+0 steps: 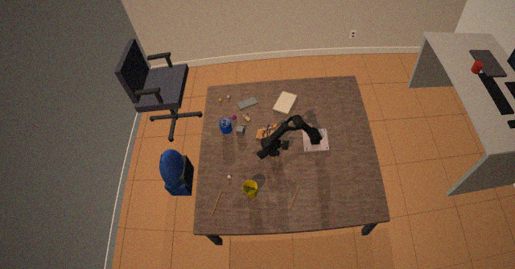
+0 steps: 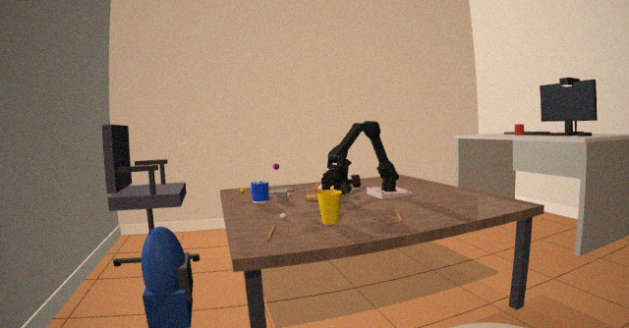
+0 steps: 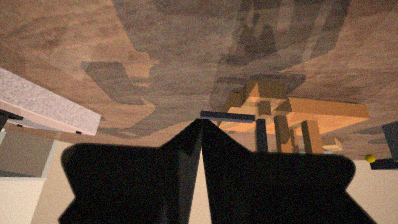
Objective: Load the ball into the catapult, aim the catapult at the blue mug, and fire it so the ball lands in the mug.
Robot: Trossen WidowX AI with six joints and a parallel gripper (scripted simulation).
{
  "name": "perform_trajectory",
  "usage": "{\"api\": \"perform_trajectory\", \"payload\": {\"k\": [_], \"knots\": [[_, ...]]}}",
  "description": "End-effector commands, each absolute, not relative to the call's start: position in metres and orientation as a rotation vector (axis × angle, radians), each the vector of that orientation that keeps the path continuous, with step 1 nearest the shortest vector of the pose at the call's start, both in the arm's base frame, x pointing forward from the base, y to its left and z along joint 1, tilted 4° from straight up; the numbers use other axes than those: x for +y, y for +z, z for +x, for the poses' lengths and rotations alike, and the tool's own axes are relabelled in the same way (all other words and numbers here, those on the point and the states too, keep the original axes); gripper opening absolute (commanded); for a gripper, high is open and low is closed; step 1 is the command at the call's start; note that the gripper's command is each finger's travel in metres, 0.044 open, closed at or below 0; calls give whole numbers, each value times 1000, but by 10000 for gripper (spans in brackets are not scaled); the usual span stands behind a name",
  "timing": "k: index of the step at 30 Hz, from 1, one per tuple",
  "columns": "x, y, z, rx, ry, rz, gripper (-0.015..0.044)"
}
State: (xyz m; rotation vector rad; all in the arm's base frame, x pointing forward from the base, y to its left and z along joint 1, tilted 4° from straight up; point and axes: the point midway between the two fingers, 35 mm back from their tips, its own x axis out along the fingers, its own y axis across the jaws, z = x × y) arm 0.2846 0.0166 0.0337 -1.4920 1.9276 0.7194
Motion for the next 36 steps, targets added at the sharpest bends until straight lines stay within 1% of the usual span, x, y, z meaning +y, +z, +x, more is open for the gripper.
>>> {"api": "perform_trajectory", "payload": {"k": [1, 3, 5, 6, 22, 36], "knots": [[44, 94, 296, 1826, 707, -1513, 0], [52, 118, 295, 1801, 711, -1522, 0], [53, 122, 295, 1798, 712, -1523, 0], [49, 109, 299, 1793, 701, -1525, 26], [38, 114, 359, 1634, 434, -1105, 440], [12, 132, 423, 1448, 203, -729, 440]]}}
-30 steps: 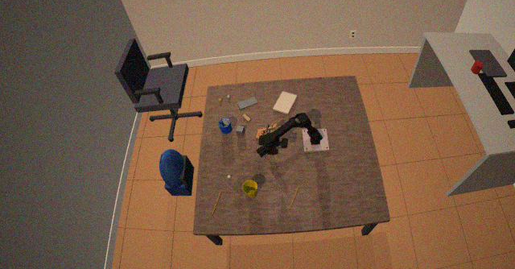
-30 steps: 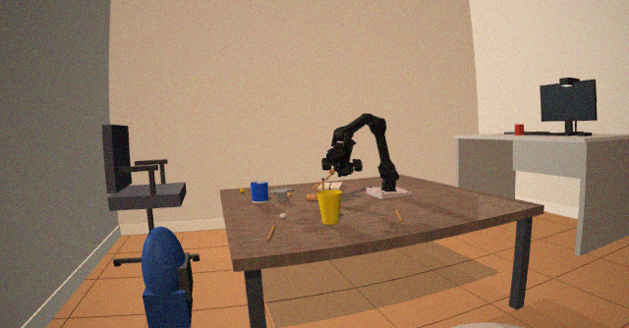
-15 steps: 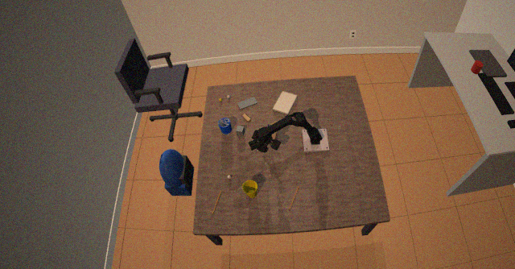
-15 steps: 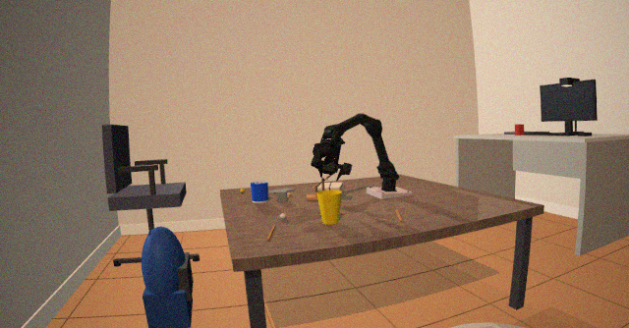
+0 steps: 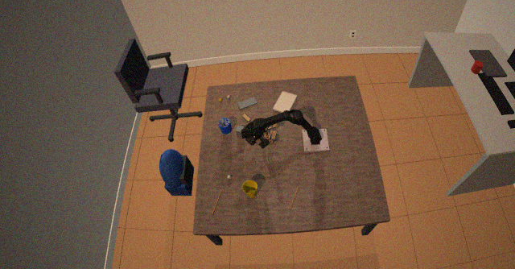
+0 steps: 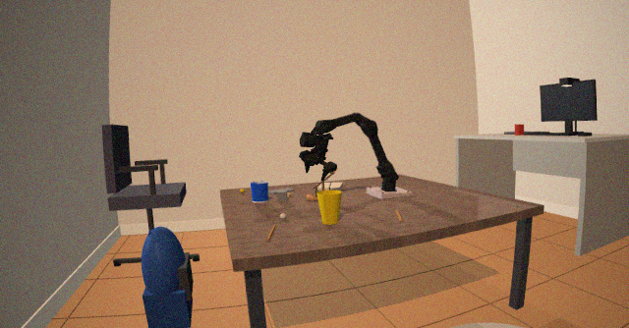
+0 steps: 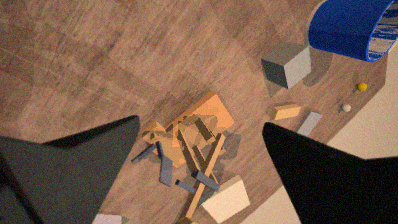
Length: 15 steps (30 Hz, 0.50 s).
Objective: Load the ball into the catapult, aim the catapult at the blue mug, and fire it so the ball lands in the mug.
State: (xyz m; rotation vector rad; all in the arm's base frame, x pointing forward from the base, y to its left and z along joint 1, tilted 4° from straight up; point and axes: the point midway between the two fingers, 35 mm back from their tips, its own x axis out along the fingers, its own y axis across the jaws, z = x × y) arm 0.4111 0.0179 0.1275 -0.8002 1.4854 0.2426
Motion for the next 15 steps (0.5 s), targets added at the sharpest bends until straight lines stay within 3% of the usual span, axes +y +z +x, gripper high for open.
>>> {"api": "perform_trajectory", "payload": {"k": [1, 15], "knots": [[9, 134, 428, 1432, 186, -701, 440], [-34, 166, 488, 1204, -4, -361, 440]]}}
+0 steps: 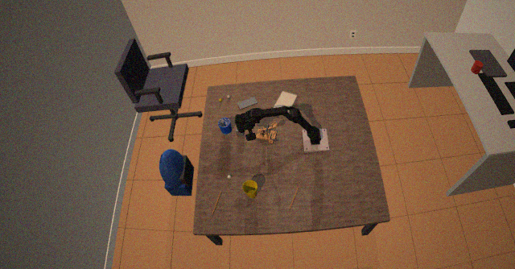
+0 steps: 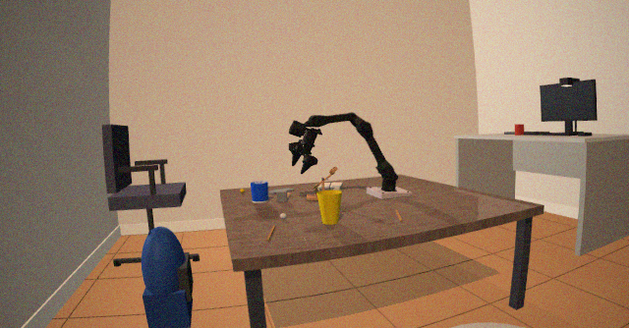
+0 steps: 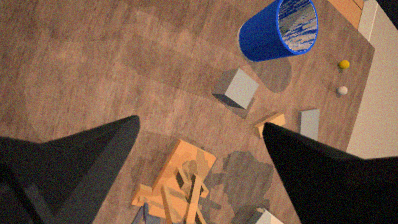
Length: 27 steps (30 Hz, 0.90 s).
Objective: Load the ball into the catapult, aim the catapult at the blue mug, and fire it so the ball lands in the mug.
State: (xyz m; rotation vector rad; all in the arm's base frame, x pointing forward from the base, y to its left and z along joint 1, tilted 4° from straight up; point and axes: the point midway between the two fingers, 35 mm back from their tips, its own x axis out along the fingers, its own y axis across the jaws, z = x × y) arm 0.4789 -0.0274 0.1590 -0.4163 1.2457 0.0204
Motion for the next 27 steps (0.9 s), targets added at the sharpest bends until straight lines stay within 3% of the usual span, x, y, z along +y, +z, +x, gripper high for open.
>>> {"api": "perform_trajectory", "payload": {"k": [1, 27], "knots": [[-38, 168, 492, 1188, -14, -341, 440], [-141, 240, 539, 674, -249, 152, 440]]}}
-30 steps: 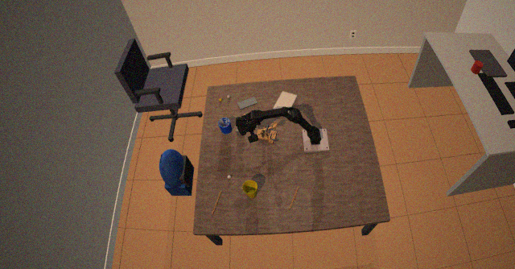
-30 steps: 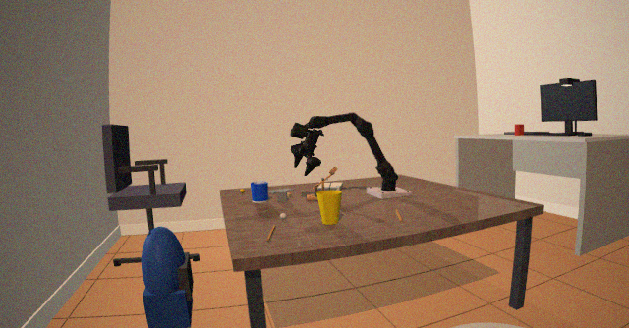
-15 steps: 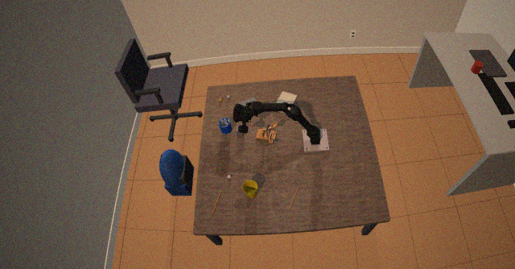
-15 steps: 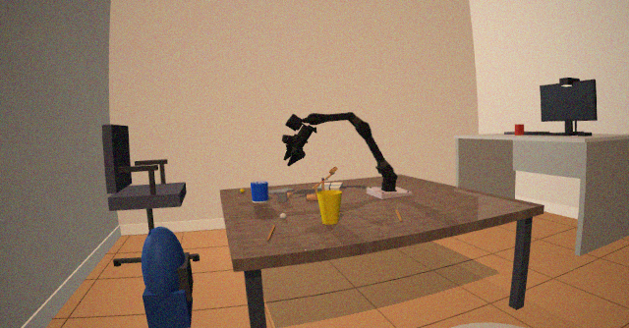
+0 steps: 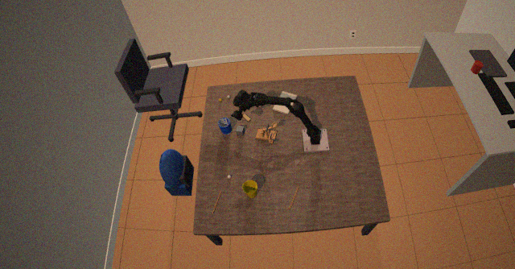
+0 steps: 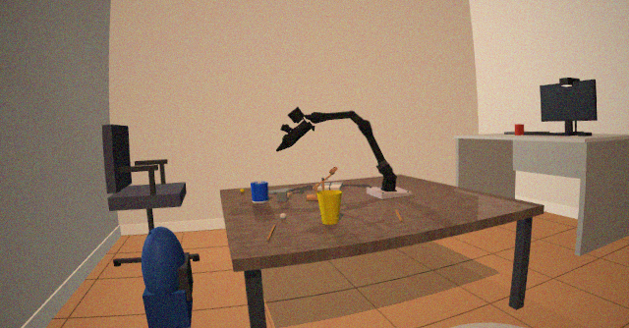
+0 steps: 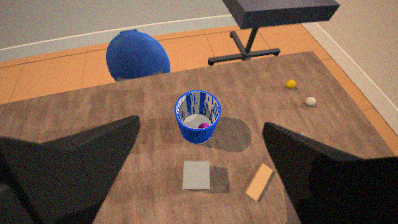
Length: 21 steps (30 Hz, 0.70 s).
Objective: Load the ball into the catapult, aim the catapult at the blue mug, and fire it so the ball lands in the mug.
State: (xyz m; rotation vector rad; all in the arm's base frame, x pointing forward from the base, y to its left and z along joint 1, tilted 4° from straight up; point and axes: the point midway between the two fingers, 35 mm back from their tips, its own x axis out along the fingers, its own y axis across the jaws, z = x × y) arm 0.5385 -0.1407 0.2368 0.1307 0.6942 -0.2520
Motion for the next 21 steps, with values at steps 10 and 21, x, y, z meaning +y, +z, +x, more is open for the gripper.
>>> {"api": "perform_trajectory", "payload": {"k": [10, 21], "knots": [[-140, 239, 532, 665, -250, 154, 440], [-140, 238, 529, 663, -254, 148, 440]]}}
